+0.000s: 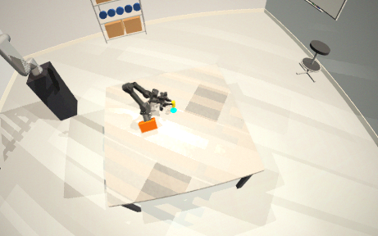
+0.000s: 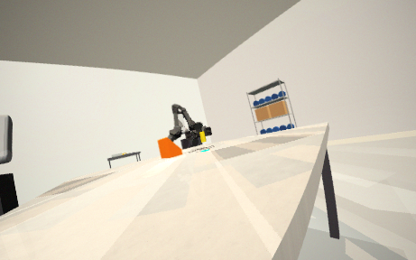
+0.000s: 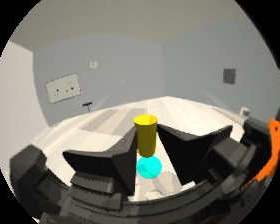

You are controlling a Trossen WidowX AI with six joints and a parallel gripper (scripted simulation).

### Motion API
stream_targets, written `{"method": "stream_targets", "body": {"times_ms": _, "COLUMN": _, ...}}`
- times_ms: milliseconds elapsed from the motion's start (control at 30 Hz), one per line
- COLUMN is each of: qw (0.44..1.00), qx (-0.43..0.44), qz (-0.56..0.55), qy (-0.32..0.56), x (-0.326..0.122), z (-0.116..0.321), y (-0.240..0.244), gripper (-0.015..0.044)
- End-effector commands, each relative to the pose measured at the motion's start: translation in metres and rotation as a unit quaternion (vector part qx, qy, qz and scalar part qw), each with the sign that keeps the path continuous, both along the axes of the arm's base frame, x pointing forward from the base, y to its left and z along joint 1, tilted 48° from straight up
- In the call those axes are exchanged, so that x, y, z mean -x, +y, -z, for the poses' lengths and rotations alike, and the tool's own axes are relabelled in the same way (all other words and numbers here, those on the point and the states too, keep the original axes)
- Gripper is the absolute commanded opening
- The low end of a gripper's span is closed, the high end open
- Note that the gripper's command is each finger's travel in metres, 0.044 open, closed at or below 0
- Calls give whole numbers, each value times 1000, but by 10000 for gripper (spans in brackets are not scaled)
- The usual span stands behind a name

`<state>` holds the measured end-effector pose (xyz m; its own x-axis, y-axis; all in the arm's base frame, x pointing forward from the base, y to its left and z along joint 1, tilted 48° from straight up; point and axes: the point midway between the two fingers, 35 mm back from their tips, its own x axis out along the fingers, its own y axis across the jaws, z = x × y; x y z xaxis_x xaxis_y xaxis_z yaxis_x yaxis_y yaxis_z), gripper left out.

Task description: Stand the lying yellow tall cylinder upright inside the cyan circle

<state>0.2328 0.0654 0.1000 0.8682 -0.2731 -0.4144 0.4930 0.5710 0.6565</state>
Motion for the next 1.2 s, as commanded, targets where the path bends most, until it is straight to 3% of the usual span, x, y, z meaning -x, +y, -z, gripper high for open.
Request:
{"method": "stream_targets", "body": {"times_ms": 0, "qw": 1000, "qx": 0, "qz": 3, "qy": -2, "x": 0, "z": 6, "y": 6, "gripper": 105}}
{"method": "stream_targets", "body": {"times_ms": 1167, "qw": 1000, "qx": 4, "qz": -3, "qy": -5, "x": 6, "z": 38, "y": 40, "gripper": 105}}
